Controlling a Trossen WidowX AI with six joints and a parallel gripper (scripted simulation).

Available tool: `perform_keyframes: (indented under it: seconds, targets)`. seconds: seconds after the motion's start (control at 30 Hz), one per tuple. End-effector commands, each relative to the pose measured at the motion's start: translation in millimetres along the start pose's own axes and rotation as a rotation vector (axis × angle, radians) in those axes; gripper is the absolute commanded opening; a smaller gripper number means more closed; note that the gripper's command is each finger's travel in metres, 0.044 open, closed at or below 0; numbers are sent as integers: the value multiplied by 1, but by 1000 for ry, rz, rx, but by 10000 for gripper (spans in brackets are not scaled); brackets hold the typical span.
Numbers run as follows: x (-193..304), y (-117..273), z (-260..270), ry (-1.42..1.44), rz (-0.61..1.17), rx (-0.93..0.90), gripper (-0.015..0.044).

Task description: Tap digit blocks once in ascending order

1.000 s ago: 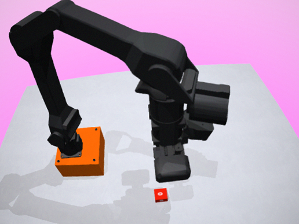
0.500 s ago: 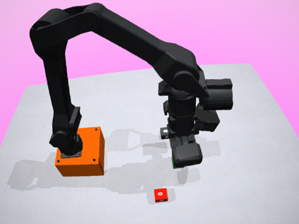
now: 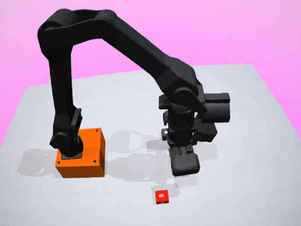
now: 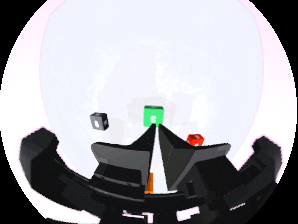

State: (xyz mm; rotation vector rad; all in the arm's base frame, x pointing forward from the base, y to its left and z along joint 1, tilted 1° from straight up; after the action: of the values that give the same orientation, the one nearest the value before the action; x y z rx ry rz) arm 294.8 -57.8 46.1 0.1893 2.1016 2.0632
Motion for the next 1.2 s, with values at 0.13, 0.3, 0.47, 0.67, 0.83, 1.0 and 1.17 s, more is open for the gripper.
perform_keyframes:
  seconds: [0.13, 0.3, 0.47, 0.67, 0.83, 1.0, 1.17]
  targets:
    - [1, -14, 0, -5, 6, 3, 20]
    - [1, -22, 0, -5, 6, 3, 20]
    - [1, -23, 0, -5, 6, 3, 20]
    - [1, 7, 0, -5, 6, 3, 20]
    - [-2, 30, 0, -5, 5, 3, 20]
    - [0, 88, 0, -5, 5, 3, 20]
    - [1, 88, 5, -2, 6, 3, 20]
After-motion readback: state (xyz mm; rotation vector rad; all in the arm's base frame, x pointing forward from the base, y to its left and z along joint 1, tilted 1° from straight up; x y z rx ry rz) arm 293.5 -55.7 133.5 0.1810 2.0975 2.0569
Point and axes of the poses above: the point midway between the two fingers, 35 mm back from their tips, its own y axis back along the fingers, its own z axis across the jaws, x = y × z, the point moved 3 cm from there along y, back along the fingers, and after that the axes turned 10 degrees about -y, right-handed, at the moved point
